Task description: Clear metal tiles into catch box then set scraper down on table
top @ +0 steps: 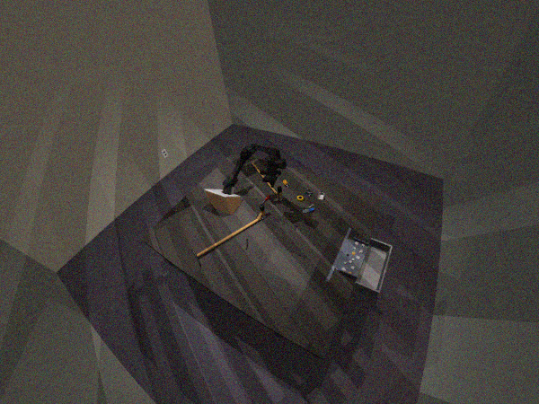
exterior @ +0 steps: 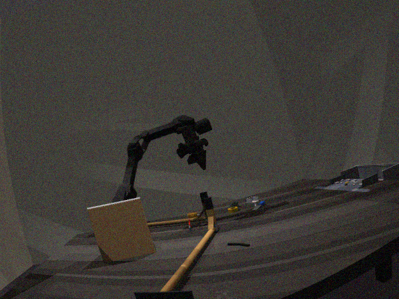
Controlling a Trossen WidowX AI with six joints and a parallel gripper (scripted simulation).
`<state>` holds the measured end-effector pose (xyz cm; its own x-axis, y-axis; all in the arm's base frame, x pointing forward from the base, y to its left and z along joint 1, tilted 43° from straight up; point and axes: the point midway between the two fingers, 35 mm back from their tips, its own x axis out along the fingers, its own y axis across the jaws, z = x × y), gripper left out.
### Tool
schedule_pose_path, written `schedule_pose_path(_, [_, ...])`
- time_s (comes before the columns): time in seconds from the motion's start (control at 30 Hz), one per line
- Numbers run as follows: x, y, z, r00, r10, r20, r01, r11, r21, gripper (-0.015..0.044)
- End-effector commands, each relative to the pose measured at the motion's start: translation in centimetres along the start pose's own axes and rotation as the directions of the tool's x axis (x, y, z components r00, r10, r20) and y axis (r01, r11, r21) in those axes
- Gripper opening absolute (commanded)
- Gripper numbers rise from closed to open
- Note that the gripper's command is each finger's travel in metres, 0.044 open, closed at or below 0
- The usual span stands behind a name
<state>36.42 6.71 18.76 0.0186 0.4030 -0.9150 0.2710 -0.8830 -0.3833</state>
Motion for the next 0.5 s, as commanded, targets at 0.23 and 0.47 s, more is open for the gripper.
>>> schedule_pose_path(0.23, [1.9, -2.6, 0.3, 0.989, -0.143, 0.031, 0.139, 0.986, 0.097, 0.0])
schedule_pose_path(0.47, [3.0, -4.3, 0.7, 0.97, -0.236, 0.053, 0.225, 0.96, 0.167, 0.0])
